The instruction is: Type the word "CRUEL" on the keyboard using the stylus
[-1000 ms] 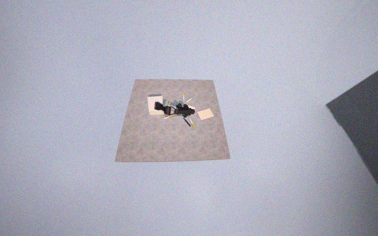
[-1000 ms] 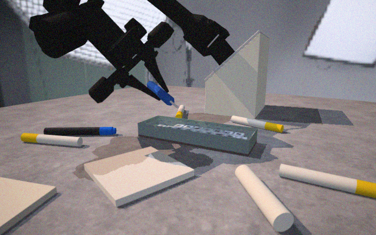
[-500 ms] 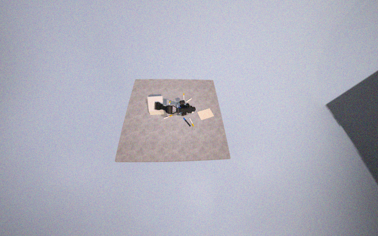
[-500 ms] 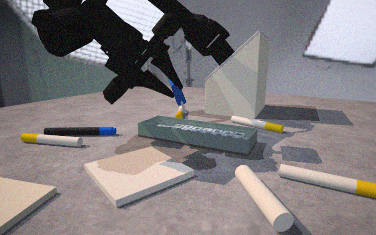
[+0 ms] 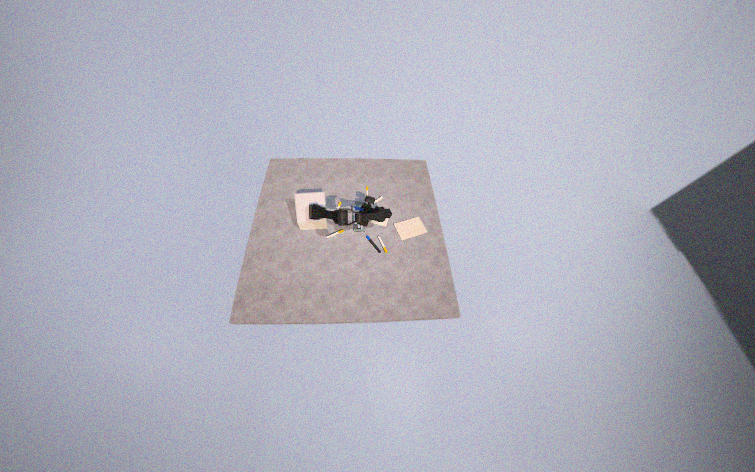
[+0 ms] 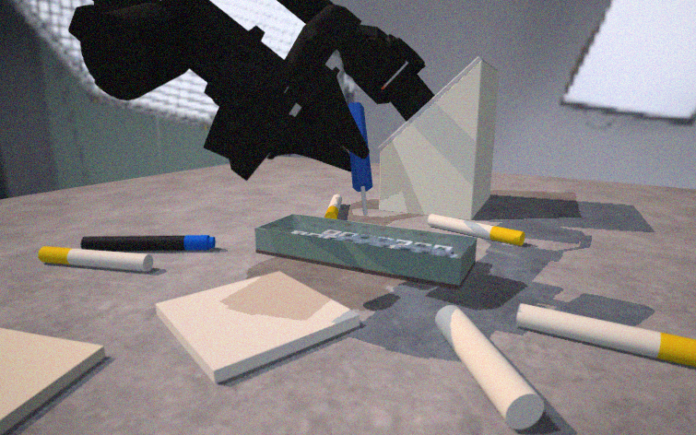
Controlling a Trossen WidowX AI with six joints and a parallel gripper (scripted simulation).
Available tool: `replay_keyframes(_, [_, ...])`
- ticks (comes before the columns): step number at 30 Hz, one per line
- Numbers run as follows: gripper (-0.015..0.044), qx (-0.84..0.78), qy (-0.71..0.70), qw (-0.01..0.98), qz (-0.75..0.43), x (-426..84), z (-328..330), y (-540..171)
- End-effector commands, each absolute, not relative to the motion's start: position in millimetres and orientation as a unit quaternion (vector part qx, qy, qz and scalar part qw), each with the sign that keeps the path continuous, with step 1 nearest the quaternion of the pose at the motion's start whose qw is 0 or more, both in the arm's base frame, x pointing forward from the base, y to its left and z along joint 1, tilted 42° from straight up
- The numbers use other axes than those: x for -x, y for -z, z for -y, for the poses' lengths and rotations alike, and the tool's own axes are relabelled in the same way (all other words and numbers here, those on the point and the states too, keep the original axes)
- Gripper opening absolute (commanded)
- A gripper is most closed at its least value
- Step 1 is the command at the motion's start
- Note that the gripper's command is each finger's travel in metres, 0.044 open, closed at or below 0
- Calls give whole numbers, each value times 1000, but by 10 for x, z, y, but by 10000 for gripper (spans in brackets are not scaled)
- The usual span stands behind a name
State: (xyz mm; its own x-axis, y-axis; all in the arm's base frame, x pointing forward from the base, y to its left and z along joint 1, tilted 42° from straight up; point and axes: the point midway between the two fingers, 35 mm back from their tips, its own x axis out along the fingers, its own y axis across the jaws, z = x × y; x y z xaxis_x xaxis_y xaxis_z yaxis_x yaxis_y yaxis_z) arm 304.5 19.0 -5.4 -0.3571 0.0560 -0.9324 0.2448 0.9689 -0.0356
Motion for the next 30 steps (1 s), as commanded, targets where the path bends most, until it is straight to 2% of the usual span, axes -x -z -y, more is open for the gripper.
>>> replay_keyframes(1, [0,-143,139,544,-815,-3066,-304,116])
replay_keyframes(23, [0,-335,389,419,-749,-3054,-789,330])
replay_keyframes(30, [0,-340,396,414,-746,-3052,-803,337])
